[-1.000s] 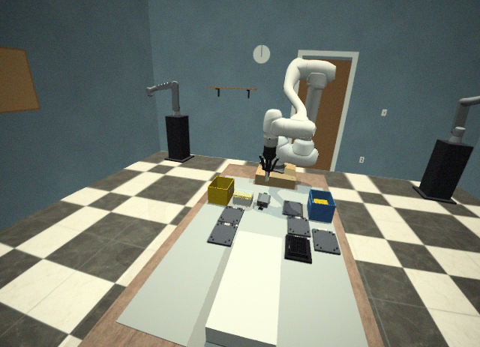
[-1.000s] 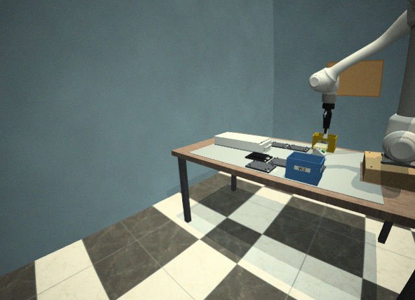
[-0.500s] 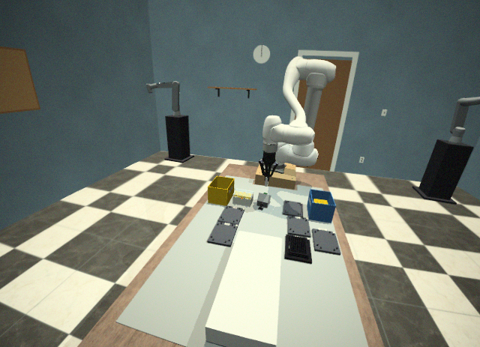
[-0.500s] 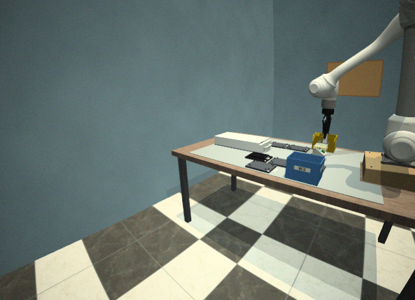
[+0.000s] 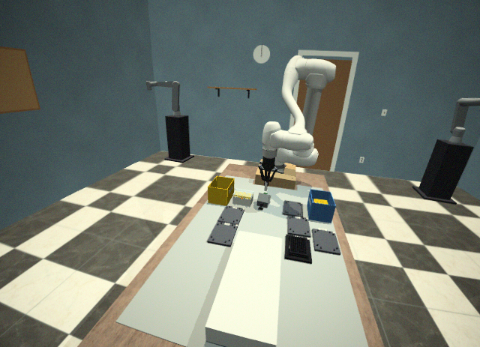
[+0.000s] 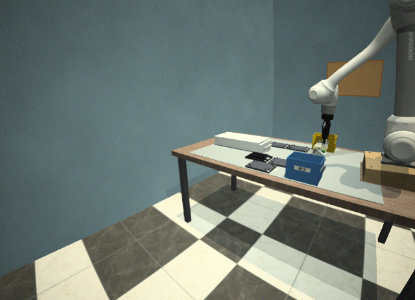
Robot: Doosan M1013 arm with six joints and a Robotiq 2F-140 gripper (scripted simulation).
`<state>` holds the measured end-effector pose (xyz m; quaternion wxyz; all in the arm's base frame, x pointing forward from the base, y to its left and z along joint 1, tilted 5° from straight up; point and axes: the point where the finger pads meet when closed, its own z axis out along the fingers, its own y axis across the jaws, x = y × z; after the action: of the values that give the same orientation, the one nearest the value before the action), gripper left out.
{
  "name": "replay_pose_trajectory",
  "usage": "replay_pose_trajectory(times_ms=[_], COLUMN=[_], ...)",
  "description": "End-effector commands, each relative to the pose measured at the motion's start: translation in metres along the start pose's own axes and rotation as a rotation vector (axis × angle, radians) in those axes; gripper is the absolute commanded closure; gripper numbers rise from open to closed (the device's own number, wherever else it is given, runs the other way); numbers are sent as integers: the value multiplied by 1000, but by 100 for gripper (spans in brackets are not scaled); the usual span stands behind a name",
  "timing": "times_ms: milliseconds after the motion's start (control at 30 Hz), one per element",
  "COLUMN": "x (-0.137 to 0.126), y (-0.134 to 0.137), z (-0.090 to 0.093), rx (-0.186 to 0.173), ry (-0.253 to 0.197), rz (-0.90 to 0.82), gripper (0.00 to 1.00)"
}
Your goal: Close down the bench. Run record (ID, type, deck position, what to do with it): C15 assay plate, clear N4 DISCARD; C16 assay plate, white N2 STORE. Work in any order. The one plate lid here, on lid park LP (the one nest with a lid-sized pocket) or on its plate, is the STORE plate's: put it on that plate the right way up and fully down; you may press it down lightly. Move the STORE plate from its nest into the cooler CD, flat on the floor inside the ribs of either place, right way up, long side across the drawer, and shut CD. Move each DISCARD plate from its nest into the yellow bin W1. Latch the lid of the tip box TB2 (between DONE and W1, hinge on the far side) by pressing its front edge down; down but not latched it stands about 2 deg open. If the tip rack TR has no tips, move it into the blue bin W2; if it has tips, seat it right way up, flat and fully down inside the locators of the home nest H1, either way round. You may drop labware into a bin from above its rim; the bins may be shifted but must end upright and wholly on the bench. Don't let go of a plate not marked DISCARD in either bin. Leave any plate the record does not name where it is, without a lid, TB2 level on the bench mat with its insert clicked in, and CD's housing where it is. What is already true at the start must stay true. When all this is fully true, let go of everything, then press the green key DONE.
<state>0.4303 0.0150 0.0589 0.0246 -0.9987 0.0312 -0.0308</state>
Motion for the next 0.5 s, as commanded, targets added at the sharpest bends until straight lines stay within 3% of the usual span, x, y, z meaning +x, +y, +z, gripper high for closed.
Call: replay_pose_trajectory(times_ms=[0, 467], x=[0, 0], y=[0, 0], z=[3, 7], rx=[0, 0], ry=[0, 0], rz=[0, 0], gripper=[100, 100])
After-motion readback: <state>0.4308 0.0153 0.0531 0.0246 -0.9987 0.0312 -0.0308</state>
